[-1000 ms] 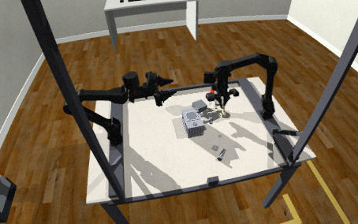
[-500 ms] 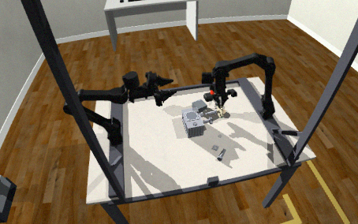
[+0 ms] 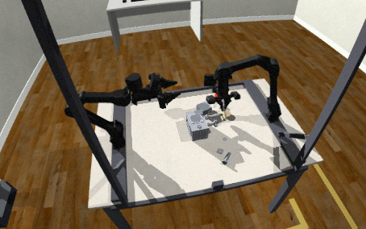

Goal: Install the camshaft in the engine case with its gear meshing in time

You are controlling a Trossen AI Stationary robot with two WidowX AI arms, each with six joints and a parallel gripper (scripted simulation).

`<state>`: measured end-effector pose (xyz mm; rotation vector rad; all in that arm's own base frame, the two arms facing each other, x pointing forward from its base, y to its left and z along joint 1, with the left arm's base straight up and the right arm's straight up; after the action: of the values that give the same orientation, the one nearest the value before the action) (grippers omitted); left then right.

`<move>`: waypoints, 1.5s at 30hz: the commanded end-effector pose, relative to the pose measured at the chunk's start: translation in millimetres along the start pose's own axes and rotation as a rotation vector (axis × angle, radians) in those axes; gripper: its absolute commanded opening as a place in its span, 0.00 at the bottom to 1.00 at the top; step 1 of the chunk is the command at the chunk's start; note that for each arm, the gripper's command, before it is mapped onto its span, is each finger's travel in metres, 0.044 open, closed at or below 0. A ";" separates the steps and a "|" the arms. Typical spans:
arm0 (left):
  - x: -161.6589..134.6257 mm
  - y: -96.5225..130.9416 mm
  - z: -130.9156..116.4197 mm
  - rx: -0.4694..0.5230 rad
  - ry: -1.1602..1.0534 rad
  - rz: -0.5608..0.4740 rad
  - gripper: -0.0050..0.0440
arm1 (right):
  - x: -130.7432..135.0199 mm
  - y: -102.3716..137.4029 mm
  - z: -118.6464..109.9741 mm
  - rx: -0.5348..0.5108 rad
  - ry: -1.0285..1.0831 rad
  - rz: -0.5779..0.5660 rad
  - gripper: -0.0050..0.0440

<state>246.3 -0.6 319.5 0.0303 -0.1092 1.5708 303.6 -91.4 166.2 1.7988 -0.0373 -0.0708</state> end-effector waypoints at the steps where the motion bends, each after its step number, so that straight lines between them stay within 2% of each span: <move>1: 1.6 2.8 6.0 -0.024 -0.004 0.004 0.92 | 9.2 9.7 -4.0 -0.001 0.013 0.034 0.00; 7: 1.6 2.8 6.0 -0.024 -0.004 0.004 0.92 | 9.8 9.1 -3.6 -0.002 0.014 0.036 0.00; 9: 1.6 2.8 6.0 -0.024 -0.004 0.004 0.92 | 6.1 17.1 -4.7 -0.008 0.019 0.058 0.00; 25: 1.6 2.8 6.0 -0.024 -0.004 0.004 0.92 | 10.8 9.2 -3.1 -0.001 0.010 0.033 0.00; 40: 1.6 2.8 6.0 -0.024 -0.004 0.004 0.92 | 14.2 9.5 -4.0 -0.001 0.011 0.033 0.00; 42: 1.6 2.8 6.0 -0.024 -0.004 0.004 0.92 | 11.3 16.3 -5.0 -0.007 0.017 0.056 0.00; 45: 1.6 2.8 6.0 -0.024 -0.004 0.004 0.92 | 14.9 9.6 -4.1 -0.001 0.011 0.034 0.00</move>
<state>246.3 -0.6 319.5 0.0303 -0.1092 1.5708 313.1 -90.7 167.8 1.7991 -0.0381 -0.0649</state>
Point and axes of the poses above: on each arm, the point midway between the two fingers, 35 mm back from their tips, its own y axis back along the fingers, its own x axis across the jaws, z = x × y, the point moved 7 cm from there along y, back along the fingers, and after that the axes turned 5 degrees about -y, right-handed, at the moved point
